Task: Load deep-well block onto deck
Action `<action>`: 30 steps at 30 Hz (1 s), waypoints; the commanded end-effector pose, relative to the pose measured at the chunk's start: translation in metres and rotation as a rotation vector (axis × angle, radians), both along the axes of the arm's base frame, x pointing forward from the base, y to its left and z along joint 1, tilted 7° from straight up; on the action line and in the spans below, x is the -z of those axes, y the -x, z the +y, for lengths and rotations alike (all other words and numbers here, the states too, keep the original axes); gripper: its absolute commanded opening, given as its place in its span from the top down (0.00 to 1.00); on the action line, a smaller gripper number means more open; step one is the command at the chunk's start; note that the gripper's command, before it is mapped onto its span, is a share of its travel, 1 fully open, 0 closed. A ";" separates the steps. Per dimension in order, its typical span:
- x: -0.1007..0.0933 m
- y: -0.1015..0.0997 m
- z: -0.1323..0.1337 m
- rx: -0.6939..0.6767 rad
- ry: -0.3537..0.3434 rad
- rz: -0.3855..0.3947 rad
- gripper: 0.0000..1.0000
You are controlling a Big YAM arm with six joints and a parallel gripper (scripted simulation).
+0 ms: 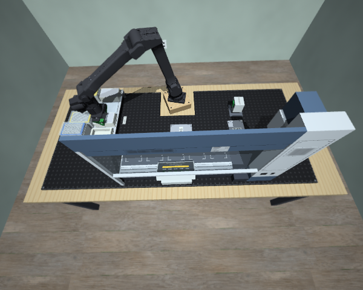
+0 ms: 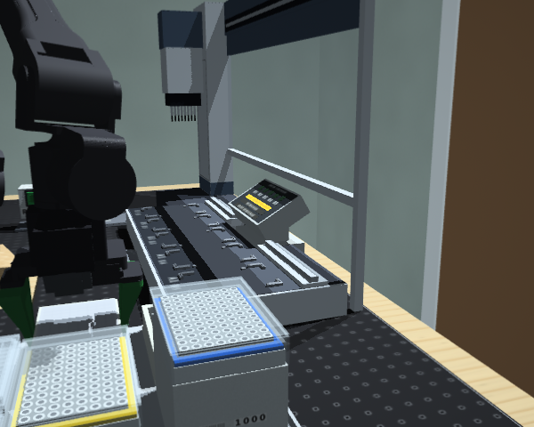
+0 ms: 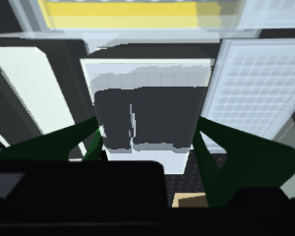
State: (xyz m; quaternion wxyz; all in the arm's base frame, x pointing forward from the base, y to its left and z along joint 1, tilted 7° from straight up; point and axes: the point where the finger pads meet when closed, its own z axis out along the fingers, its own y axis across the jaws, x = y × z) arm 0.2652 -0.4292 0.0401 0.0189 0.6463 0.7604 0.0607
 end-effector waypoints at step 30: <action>-0.090 0.000 -0.028 0.005 0.085 -0.047 1.00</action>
